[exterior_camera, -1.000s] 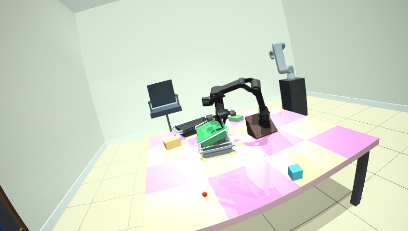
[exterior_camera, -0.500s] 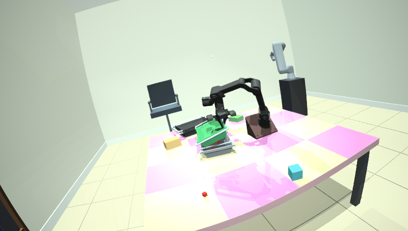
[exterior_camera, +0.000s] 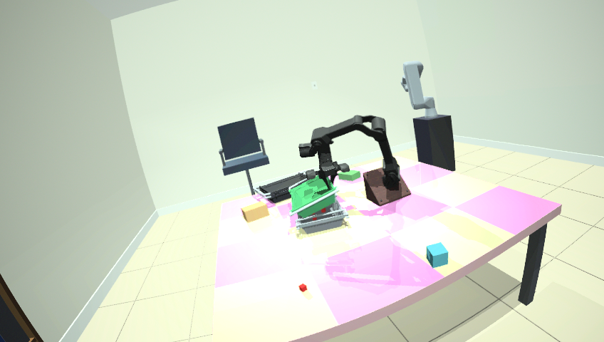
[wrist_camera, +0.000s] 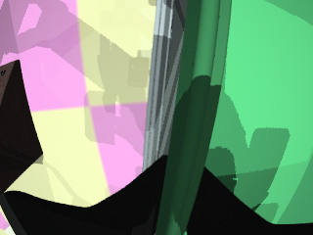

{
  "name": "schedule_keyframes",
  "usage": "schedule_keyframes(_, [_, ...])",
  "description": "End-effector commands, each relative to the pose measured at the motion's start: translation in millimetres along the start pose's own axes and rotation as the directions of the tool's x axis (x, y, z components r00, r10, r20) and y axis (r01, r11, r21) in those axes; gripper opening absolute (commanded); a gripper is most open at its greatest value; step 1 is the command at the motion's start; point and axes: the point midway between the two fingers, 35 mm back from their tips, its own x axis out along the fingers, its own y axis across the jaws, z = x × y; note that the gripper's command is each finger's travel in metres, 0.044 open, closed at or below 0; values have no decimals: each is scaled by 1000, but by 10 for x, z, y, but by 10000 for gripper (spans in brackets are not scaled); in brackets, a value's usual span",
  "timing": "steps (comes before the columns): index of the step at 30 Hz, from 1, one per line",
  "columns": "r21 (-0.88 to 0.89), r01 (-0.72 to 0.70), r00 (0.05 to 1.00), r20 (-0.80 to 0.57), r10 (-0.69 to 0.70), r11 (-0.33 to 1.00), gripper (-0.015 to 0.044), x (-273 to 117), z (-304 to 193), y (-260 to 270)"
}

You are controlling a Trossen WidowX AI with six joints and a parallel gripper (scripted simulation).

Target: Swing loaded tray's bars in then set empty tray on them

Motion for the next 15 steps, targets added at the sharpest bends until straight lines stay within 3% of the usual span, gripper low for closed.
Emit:
schedule_keyframes(1, [-6,-17,1000,2,17,1000,0,39,32,28])
schedule_keyframes(15, [-6,-17,1000,3,17,1000,0,121,59,66])
